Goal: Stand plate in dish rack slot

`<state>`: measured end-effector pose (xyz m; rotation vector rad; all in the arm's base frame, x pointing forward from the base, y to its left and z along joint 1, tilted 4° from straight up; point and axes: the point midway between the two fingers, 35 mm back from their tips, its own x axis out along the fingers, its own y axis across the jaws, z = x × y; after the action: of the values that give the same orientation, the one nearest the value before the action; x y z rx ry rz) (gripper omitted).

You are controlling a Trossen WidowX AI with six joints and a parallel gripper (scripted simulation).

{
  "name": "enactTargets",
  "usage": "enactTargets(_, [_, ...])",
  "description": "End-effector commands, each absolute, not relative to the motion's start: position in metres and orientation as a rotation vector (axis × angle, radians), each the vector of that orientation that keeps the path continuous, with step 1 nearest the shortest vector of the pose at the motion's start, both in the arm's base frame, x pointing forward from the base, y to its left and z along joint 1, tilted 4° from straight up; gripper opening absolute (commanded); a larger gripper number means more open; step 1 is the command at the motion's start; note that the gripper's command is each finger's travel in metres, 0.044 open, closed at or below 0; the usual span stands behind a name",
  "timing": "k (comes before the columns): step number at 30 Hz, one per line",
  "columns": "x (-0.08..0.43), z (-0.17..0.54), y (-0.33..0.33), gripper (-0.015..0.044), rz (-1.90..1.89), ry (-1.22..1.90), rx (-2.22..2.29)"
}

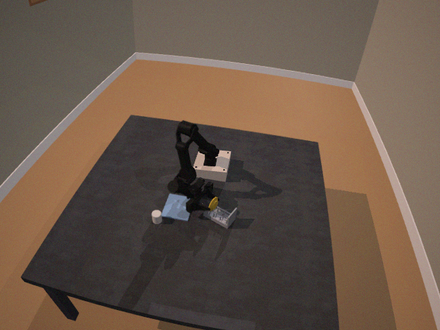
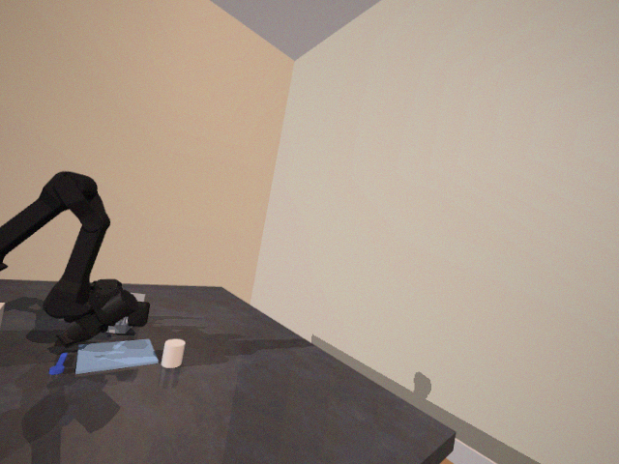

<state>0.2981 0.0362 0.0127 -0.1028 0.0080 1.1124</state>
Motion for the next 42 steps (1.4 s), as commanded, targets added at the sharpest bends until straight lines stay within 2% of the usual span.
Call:
enactTargets(1, [0.297, -0.001, 0.036, 0.0000, 1.112, 0.011, -0.099])
enactTargets(17, [0.295, -0.004, 0.037, 0.0000, 1.112, 0.020, -0.089])
enactTargets(32, [0.295, -0.004, 0.037, 0.0394, 1.112, 0.017, -0.093])
enactTargets(42, [0.300, 0.018, 0.036, 0.0400, 1.113, 0.019, -0.092])
